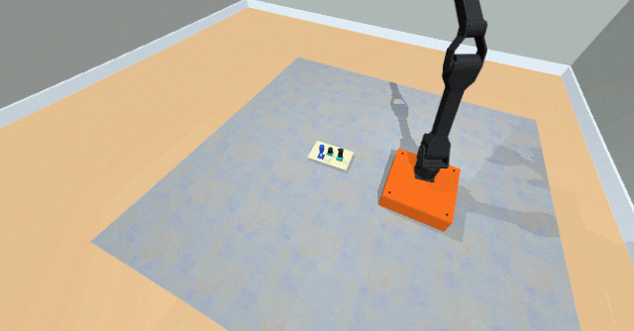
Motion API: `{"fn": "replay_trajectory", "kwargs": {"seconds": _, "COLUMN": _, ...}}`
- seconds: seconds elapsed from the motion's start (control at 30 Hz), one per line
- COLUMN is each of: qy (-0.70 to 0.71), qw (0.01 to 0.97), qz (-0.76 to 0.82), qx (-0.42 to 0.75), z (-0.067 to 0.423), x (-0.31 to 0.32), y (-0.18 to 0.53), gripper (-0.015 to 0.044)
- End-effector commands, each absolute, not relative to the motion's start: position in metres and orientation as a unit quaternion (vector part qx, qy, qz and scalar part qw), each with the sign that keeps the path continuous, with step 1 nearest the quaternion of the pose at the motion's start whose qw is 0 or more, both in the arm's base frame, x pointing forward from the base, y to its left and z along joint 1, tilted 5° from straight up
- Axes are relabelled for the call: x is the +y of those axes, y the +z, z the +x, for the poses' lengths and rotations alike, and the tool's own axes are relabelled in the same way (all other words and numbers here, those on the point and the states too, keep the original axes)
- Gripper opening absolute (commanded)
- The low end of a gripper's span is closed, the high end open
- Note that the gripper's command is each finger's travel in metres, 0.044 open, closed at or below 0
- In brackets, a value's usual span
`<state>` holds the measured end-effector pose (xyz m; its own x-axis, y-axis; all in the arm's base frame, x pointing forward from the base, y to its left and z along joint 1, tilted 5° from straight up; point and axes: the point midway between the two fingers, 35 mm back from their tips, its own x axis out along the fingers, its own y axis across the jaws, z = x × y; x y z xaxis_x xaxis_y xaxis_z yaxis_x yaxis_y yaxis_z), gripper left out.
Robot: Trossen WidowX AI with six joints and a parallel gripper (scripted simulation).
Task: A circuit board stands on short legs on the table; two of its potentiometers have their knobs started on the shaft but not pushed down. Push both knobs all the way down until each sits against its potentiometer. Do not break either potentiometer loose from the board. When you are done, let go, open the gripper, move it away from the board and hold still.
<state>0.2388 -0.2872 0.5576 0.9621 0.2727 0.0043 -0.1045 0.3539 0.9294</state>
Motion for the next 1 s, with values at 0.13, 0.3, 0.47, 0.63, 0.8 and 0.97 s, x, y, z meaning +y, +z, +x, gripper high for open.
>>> {"fn": "replay_trajectory", "kwargs": {"seconds": 0.13, "qy": 0.128, "qw": 0.820, "qz": 0.554, "qx": 0.059, "z": 0.251, "x": -0.287, "y": 0.558, "gripper": 0.0269}}
{"fn": "replay_trajectory", "kwargs": {"seconds": 0.3, "qy": 0.142, "qw": 0.818, "qz": 0.557, "qx": 0.040, "z": 0.268, "x": -0.287, "y": 0.556, "gripper": 0.0137}}
{"fn": "replay_trajectory", "kwargs": {"seconds": 0.47, "qy": 0.149, "qw": 0.809, "qz": 0.568, "qx": 0.027, "z": 0.286, "x": -0.288, "y": 0.550, "gripper": 0.0006}}
{"fn": "replay_trajectory", "kwargs": {"seconds": 0.63, "qy": 0.150, "qw": 0.800, "qz": 0.580, "qx": 0.017, "z": 0.305, "x": -0.289, "y": 0.541, "gripper": 0.0000}}
{"fn": "replay_trajectory", "kwargs": {"seconds": 0.8, "qy": 0.145, "qw": 0.793, "qz": 0.592, "qx": 0.009, "z": 0.324, "x": -0.289, "y": 0.529, "gripper": 0.0000}}
{"fn": "replay_trajectory", "kwargs": {"seconds": 0.97, "qy": 0.135, "qw": 0.790, "qz": 0.599, "qx": 0.003, "z": 0.341, "x": -0.289, "y": 0.516, "gripper": 0.0000}}
